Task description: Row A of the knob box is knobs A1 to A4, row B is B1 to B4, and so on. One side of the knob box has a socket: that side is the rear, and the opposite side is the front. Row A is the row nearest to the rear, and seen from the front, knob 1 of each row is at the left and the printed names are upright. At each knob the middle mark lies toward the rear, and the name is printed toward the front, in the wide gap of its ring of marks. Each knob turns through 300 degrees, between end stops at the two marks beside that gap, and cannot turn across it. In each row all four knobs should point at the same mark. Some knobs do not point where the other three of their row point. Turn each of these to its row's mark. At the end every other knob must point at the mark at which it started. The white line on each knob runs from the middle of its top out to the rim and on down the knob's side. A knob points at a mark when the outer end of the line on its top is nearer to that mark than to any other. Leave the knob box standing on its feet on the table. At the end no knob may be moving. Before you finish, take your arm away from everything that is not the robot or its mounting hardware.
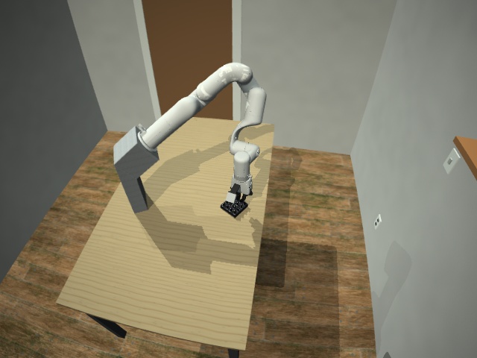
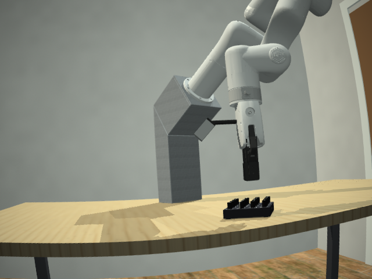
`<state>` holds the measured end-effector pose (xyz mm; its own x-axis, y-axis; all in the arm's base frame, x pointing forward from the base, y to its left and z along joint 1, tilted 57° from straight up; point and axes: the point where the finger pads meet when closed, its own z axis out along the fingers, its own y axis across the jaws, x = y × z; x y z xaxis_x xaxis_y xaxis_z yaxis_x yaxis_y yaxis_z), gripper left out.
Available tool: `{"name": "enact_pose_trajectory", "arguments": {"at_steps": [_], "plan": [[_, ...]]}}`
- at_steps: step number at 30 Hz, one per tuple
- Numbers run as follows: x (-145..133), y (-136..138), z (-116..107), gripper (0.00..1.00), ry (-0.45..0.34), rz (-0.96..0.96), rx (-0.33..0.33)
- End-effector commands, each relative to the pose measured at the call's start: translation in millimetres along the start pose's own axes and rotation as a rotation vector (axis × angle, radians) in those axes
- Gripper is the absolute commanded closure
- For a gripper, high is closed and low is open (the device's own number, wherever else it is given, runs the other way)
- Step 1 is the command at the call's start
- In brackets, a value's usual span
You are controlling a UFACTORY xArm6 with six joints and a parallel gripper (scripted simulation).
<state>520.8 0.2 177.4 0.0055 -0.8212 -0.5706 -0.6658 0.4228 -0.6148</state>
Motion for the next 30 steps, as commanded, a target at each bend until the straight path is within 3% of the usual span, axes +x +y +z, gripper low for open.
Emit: {"name": "enact_pose_trajectory", "arguments": {"at_steps": [1,30], "plan": [[0,-1,0,0.81,0.000,0.000,0.001],[0,-1,26,0.81,0.000,0.000,0.001]]}}
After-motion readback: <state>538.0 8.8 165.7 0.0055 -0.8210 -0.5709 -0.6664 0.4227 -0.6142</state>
